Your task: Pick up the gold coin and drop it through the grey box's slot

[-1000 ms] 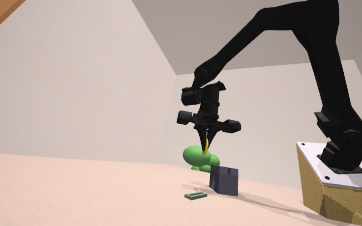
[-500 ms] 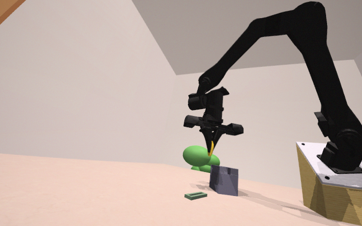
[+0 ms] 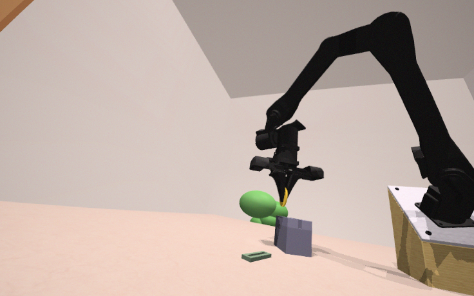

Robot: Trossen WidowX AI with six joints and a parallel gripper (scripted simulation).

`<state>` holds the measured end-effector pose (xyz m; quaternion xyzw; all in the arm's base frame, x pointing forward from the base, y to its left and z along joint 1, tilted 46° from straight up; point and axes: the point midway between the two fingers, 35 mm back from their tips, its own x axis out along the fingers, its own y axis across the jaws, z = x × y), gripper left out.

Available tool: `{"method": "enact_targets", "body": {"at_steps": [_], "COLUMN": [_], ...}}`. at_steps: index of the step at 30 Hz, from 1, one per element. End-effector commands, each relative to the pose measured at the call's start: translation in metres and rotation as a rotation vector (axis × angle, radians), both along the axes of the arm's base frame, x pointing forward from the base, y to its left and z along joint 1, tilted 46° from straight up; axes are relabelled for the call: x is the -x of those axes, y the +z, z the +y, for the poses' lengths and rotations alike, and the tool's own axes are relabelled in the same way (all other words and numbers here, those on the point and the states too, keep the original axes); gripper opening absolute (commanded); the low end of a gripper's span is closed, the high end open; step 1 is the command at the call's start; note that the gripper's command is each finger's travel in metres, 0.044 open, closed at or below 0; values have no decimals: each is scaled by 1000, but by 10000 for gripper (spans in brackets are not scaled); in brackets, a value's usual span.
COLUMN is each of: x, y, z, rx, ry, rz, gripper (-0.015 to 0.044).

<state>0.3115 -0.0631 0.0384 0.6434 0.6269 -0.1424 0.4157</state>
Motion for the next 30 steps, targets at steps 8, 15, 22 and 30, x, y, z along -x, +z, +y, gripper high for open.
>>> {"method": "enact_targets", "body": {"at_steps": [8, 15, 22, 30], "x": [19, 24, 21, 22], "y": [-22, -28, -24, -25], "z": [-13, -18, -17, -17], "rx": [-6, -9, -7, -7], "ry": [11, 10, 4, 4], "rz": [4, 1, -1, -1], "gripper": [0, 4, 0, 0]}}
